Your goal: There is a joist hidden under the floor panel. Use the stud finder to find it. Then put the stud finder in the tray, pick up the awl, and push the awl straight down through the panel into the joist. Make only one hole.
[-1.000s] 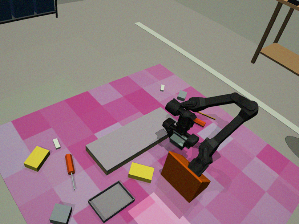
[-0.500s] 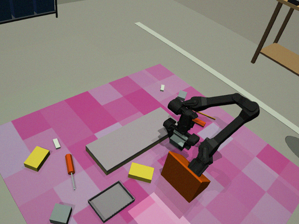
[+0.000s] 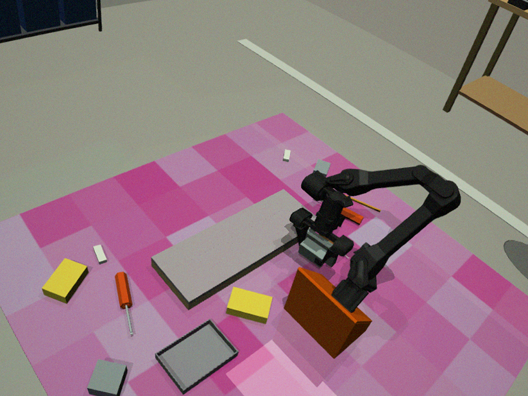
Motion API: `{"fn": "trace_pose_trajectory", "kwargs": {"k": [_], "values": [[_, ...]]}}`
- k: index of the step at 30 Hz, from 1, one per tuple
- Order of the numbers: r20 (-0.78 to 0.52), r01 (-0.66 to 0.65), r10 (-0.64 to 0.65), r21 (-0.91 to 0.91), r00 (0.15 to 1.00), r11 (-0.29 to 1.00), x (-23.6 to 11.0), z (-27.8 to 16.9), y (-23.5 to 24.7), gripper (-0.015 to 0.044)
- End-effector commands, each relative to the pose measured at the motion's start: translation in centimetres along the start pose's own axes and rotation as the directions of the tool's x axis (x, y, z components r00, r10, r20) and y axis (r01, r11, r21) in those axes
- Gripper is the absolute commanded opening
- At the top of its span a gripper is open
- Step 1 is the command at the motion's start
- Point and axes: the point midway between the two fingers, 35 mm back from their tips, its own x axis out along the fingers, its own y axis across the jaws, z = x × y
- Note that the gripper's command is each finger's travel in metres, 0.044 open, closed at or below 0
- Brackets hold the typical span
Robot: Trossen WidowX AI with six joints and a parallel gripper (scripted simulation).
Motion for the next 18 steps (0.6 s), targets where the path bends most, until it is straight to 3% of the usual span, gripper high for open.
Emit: {"fn": "trace_pose_trajectory", "kwargs": {"k": [1, 18], "values": [[-0.024, -0.01, 0.01, -0.001, 1.0, 1.0, -0.21, 0.15, 0.21, 0.0], [-0.122, -0.005, 0.005, -0.004, 0.993, 1.0, -0.13, 0.39, 0.18, 0.0]]}}
